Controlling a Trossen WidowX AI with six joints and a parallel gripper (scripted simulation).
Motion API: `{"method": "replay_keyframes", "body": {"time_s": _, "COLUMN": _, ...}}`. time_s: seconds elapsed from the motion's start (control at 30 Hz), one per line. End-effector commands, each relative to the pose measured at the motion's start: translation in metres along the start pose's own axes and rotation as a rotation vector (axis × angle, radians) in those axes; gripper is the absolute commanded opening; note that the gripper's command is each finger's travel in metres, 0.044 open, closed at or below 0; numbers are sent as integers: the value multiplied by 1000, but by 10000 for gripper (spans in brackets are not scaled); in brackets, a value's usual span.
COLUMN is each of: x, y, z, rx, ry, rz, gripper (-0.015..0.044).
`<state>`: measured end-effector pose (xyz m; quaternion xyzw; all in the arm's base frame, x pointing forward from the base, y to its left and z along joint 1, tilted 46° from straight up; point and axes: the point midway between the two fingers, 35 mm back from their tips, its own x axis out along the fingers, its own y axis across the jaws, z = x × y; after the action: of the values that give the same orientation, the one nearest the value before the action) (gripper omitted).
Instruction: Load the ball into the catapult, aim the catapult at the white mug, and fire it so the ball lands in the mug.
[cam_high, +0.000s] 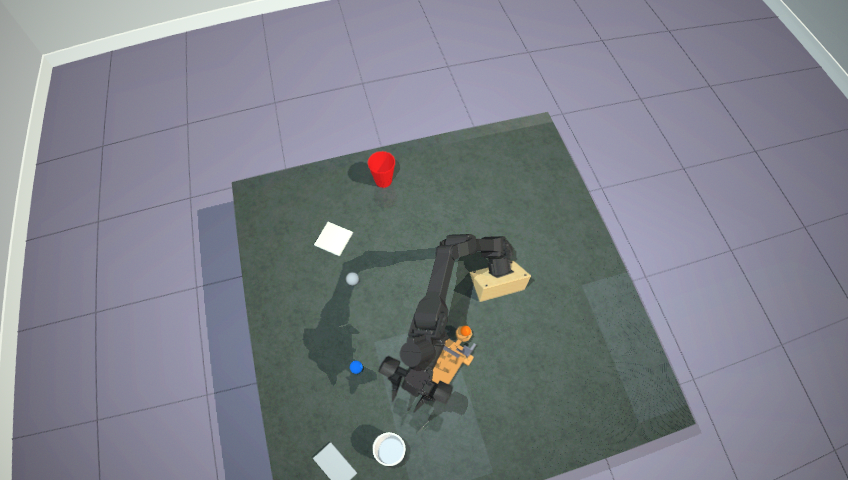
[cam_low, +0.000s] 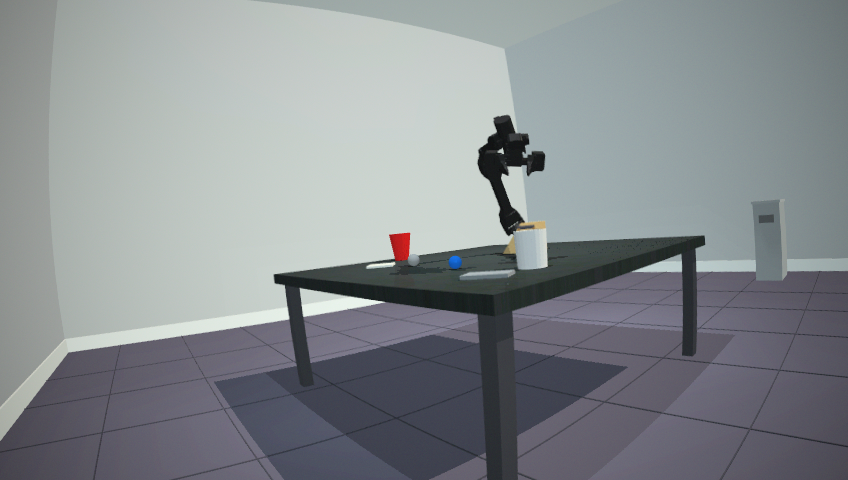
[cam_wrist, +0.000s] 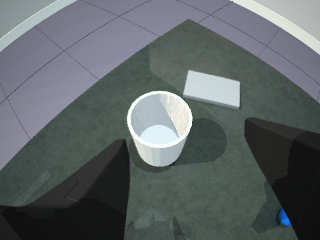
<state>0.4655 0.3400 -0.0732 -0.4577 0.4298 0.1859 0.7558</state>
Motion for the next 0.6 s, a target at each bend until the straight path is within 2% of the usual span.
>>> {"method": "replay_keyframes", "body": {"time_s": 0.0, "x": 0, "y": 1, "z": 0, "rx": -3, "ry": -1, "rz": 3, "gripper": 204}}
{"method": "replay_keyframes", "body": {"time_s": 0.27, "x": 0, "y": 1, "z": 0, "rx": -3, "ry": -1, "rz": 3, "gripper": 0}}
{"method": "replay_keyframes", "body": {"time_s": 0.57, "x": -1, "y": 4, "z": -2, "rx": -22, "ry": 8, "rz": 6, "gripper": 0}}
